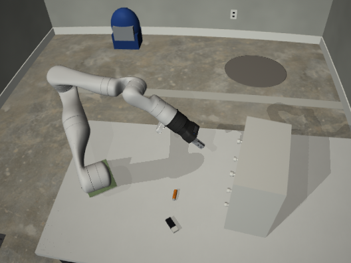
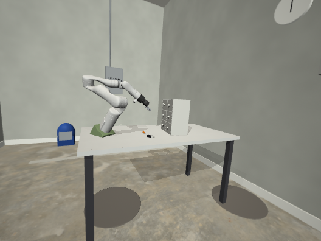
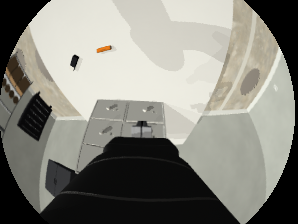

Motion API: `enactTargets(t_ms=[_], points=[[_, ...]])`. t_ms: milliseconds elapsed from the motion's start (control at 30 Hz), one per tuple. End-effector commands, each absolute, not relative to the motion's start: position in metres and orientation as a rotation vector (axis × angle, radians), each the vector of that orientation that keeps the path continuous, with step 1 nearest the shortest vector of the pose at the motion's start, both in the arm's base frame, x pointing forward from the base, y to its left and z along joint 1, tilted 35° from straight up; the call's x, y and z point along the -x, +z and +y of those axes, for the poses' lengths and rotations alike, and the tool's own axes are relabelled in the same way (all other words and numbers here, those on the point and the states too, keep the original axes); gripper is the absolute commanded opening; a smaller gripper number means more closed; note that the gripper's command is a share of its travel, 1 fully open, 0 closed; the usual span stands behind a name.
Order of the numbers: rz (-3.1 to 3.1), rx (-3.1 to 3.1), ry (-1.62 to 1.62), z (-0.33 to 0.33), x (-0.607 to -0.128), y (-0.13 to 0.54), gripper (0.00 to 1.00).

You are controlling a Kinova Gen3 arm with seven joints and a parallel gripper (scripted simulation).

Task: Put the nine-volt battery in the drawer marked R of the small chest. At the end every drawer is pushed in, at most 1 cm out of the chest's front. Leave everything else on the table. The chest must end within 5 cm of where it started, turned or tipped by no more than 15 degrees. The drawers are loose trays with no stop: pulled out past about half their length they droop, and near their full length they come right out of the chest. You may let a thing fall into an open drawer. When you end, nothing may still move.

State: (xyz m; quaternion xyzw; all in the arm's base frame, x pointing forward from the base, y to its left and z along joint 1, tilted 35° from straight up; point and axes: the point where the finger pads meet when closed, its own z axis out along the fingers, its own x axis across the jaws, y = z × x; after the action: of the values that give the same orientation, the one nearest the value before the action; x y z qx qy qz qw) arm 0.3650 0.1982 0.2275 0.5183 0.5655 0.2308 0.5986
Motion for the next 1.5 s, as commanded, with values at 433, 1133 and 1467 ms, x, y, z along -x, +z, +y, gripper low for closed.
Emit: enactTargets(t_ms=[433,1133,1467], points=[[1.462,-1.535,0.308,0.22,-0.339,0.245,0.0],[1.601,-1.881,-0.023,0.239,-0.304,0.265,0.0],[1.621,-1.937,-0.083,0.242,-0.298,0.268,0.0]])
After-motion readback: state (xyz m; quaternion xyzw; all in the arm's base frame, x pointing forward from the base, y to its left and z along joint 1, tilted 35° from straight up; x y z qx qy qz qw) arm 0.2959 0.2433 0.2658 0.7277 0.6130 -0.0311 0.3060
